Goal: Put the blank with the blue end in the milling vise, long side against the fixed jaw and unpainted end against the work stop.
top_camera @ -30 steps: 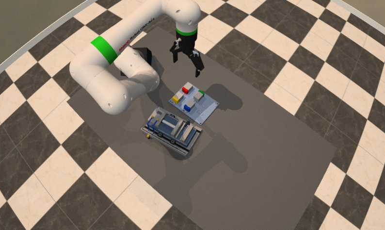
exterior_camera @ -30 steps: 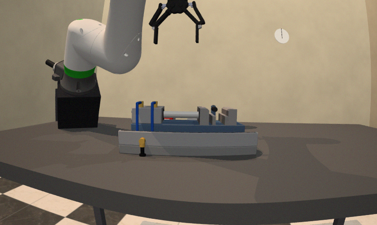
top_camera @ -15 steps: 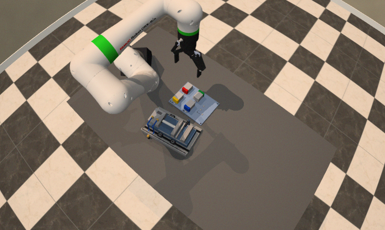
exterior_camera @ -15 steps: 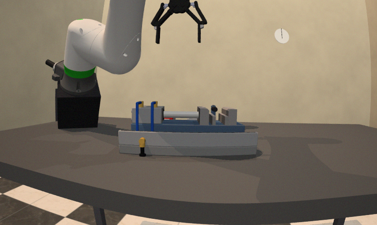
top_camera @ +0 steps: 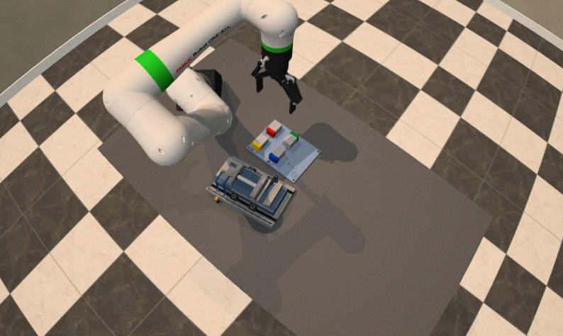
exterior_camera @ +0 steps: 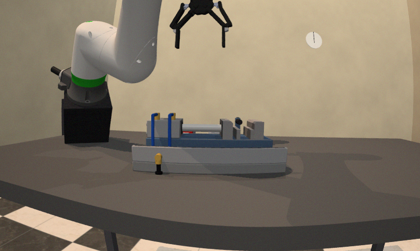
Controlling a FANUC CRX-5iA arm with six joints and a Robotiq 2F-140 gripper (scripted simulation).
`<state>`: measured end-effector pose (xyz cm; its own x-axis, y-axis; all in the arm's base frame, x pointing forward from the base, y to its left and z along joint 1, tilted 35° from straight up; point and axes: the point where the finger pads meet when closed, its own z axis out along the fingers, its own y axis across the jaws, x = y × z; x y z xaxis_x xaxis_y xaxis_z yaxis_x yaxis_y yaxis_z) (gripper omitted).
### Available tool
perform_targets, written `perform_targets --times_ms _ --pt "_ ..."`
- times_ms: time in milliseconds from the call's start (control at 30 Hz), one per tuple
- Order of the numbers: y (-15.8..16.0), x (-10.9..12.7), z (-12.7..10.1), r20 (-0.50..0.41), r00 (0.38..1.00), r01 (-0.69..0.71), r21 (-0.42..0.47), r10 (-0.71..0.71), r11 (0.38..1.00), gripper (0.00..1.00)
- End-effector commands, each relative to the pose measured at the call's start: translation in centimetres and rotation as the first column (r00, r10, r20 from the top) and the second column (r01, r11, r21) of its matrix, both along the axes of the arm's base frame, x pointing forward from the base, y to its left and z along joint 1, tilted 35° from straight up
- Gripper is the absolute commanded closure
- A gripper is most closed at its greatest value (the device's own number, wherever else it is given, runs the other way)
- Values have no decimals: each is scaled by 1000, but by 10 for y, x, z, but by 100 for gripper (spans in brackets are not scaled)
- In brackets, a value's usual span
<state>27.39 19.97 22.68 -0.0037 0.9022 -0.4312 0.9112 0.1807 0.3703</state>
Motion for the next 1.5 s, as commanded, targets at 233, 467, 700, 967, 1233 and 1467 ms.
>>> perform_targets --times_ms 233,467,700,967,1233,1467 --pt "1 1 1 1 1000 -1 1 1 1000 0" --pt "2 3 2 1 1000 -1 1 1 1000 0" --pt "2 3 2 1 1000 -1 1 1 1000 0" --pt "3 4 2 1 1000 -1 1 1 1000 0" --pt "3 4 2 1 1000 -1 1 1 1000 0" --pt "3 5 2 1 1000 -1 1 1 1000 0"
